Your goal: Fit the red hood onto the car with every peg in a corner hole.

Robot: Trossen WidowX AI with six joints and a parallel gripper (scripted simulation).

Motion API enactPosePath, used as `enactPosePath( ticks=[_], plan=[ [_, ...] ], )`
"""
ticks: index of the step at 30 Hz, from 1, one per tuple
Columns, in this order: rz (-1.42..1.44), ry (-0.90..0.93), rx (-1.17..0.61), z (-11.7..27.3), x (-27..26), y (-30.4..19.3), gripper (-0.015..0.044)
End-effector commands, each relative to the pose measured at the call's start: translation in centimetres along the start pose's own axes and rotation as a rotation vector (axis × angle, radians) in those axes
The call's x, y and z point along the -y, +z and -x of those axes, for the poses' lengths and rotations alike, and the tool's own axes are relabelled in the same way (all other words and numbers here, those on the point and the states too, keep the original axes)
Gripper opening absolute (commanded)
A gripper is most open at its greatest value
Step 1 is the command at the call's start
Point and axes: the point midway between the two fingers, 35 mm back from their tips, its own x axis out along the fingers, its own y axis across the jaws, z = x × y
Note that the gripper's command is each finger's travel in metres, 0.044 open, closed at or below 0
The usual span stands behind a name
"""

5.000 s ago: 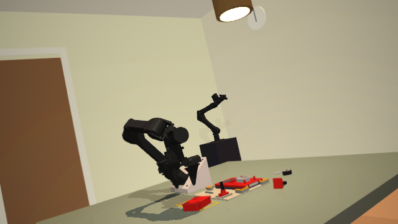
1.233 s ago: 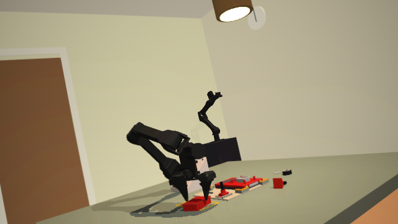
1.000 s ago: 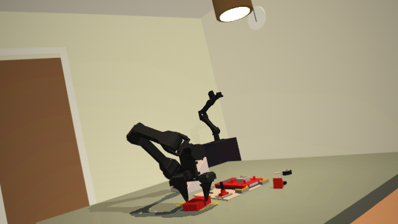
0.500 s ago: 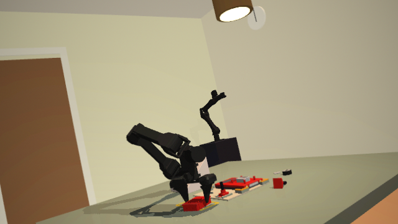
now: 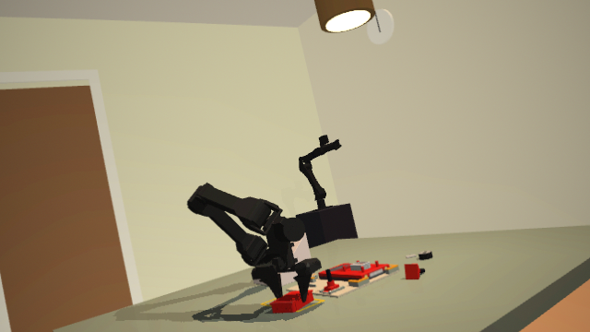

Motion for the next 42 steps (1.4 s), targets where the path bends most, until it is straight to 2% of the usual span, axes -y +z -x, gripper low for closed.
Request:
enactPosePath(
  ticks=[1, 2, 13, 42],
  plan=[
    [0.0, 0.0, 0.0, 0.0, 0.0, 0.0, 0.0301],
    [0.0, 0.0, 0.0, 0.0, 0.0, 0.0, 0.0295],
    [0.0, 0.0, 0.0, 1.1, 0.0, 0.0, 0.0006],
    [0.001, 0.001, -0.004, 8.8, -0.1, 0.0, 0.0]
  ],
)
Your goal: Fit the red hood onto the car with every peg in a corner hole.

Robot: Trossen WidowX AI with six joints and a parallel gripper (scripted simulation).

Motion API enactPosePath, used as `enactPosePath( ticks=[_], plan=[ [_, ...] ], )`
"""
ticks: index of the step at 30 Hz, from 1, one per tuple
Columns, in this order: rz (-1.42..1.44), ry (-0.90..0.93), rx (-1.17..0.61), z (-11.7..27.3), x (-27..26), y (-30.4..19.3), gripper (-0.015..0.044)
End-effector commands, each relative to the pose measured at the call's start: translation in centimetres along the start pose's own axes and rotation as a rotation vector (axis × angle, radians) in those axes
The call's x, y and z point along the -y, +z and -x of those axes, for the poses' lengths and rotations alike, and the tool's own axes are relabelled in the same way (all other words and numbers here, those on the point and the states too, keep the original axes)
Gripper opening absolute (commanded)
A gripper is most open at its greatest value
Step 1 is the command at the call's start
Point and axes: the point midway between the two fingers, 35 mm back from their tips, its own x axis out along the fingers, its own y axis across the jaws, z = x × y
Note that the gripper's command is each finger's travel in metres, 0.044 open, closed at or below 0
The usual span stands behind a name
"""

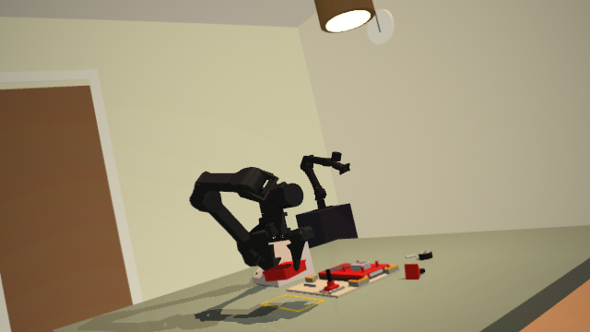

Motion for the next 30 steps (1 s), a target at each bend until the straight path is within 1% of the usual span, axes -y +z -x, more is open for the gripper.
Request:
enactPosePath(
  ticks=[1, 7, 9, 30],
  plan=[
    [-0.007, 0.005, -0.002, 1.1, -0.1, 0.0, 0.0],
    [-0.007, 0.005, -0.003, 1.8, -0.1, 0.0, 0.0],
    [0.017, 0.002, -0.002, 1.3, -0.2, -0.3, 0.0],
    [0.56, 0.025, -0.024, 2.0, -6.0, -10.4, 0.0]
  ],
)
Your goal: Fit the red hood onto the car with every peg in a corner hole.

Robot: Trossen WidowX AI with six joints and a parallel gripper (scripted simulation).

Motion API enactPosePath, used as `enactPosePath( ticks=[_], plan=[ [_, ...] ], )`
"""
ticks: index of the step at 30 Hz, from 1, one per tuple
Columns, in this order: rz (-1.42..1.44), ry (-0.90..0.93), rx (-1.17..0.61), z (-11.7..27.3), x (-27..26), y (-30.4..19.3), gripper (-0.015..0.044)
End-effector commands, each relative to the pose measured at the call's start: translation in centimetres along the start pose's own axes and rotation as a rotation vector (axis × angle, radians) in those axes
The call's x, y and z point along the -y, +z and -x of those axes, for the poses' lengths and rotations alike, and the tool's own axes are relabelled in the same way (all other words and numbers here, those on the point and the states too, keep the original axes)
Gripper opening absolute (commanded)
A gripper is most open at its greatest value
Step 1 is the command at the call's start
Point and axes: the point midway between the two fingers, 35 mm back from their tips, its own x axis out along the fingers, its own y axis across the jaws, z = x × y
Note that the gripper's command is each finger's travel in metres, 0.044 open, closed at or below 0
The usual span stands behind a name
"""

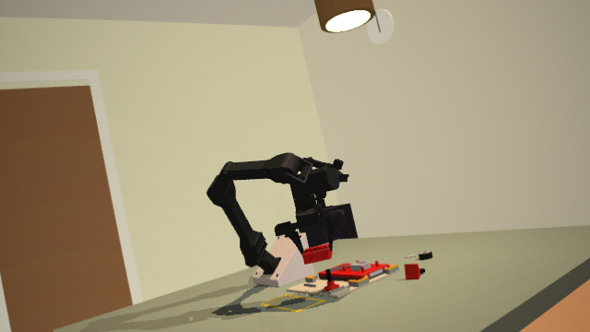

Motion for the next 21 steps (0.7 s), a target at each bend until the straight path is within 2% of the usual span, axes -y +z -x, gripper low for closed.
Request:
enactPosePath(
  ticks=[1, 21],
  plan=[
    [0.115, 0.009, -0.001, 0.2, -2.0, -1.5, 0.0],
    [0.628, -0.005, 0.001, 0.0, -9.0, -9.9, 0.0]
  ],
)
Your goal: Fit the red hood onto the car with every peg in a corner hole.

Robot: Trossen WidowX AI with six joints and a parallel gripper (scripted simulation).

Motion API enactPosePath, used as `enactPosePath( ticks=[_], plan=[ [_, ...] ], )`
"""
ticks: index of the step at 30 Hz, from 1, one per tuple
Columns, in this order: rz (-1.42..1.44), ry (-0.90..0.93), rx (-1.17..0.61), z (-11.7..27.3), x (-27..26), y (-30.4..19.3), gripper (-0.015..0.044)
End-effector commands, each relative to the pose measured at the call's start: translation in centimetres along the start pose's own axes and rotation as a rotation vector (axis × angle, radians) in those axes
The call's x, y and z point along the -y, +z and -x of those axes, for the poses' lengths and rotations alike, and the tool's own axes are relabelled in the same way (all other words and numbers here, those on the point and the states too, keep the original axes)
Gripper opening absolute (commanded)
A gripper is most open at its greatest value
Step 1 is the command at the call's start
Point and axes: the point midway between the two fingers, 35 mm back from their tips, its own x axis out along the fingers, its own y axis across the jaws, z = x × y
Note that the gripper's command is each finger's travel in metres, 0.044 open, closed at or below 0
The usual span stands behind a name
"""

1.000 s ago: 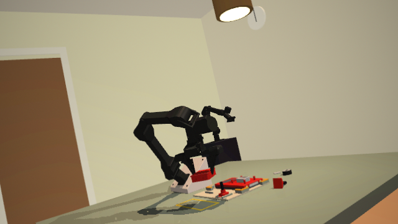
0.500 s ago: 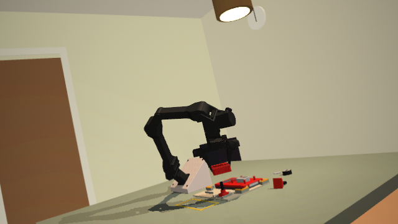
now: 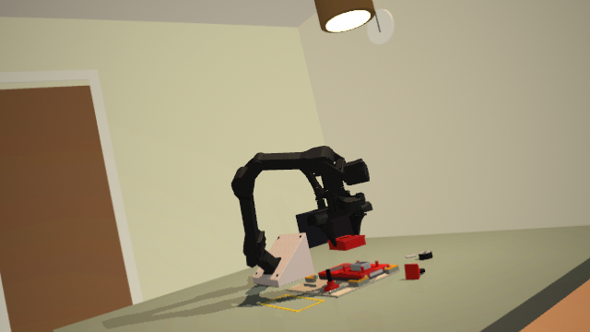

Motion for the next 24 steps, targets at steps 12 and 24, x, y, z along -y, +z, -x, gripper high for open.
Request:
enactPosePath(
  ticks=[12, 24],
  plan=[
    [0.175, -0.005, 0.003, -0.2, -3.3, -1.4, 0.0],
    [0.174, -0.006, 0.004, -5.0, -3.3, -1.0, 0.0]
  ],
)
